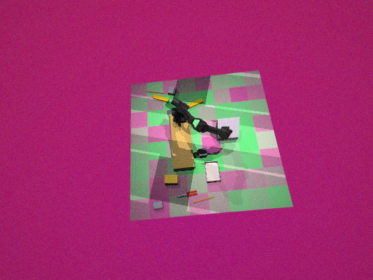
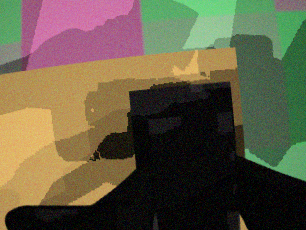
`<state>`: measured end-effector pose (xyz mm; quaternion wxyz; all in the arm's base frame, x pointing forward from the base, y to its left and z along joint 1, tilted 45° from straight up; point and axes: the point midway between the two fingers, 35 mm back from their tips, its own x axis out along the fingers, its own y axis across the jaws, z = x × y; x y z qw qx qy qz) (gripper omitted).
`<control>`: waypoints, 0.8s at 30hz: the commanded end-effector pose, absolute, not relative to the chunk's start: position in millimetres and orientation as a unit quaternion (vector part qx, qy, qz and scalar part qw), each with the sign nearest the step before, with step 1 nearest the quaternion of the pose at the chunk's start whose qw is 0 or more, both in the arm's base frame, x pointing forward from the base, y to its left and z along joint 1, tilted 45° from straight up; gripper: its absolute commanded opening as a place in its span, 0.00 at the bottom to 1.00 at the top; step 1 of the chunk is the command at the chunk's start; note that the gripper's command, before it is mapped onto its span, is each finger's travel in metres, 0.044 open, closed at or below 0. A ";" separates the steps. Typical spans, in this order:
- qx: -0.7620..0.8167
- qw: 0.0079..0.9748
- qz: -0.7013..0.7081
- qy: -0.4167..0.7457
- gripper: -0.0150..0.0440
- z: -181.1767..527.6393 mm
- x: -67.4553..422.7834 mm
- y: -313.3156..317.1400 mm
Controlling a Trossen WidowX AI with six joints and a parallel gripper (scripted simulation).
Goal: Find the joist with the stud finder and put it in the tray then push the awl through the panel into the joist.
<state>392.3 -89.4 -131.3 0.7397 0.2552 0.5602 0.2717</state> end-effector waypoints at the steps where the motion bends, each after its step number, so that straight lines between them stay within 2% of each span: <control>1: 0.260 0.737 0.272 0.561 0.25 -136.0 390.4 -84.2; 24: 0.261 0.737 0.273 0.560 0.25 -132.1 387.9 -64.3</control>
